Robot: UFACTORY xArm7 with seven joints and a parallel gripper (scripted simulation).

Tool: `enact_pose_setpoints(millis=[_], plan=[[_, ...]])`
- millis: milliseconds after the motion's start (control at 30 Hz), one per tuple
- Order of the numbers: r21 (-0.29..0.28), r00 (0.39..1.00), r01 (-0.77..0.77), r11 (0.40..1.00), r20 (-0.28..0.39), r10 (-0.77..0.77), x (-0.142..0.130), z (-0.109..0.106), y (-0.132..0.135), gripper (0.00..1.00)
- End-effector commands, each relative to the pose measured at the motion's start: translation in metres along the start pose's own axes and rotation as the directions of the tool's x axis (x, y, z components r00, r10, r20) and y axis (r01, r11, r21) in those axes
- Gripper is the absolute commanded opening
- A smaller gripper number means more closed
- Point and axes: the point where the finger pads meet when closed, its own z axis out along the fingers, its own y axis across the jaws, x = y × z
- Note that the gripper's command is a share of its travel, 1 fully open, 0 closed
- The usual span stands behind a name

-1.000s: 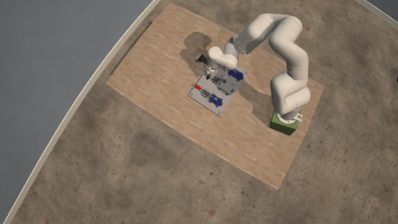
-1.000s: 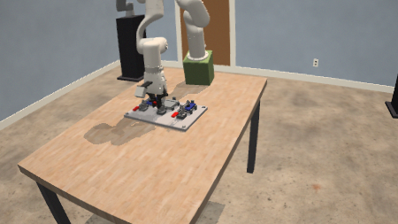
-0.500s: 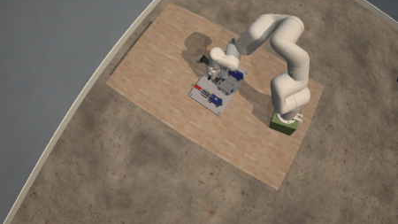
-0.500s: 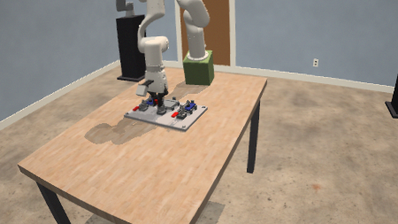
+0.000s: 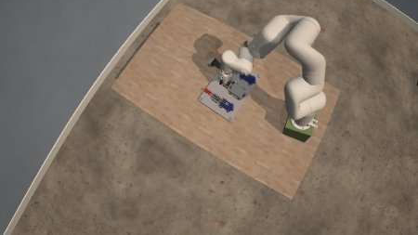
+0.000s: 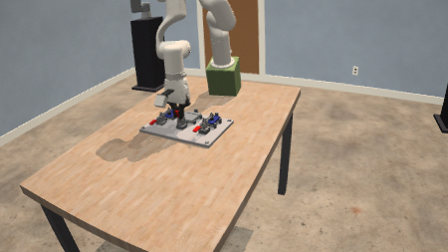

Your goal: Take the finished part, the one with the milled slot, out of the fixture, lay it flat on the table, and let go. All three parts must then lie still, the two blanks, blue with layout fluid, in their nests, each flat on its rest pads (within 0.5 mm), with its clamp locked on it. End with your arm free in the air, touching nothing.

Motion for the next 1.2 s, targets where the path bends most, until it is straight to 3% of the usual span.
enact_pose_setpoints(millis=[0, 1167], plan=[[0.000, 1.000, 0.000, 1.000, -0.002, 0.000, -0.0001, -0.0006, 0.0000, 0.00], [0.000, 1.000, 0.000, 1.000, -0.002, 0.000, -0.0033, -0.0005, 0.0000, 0.00]])
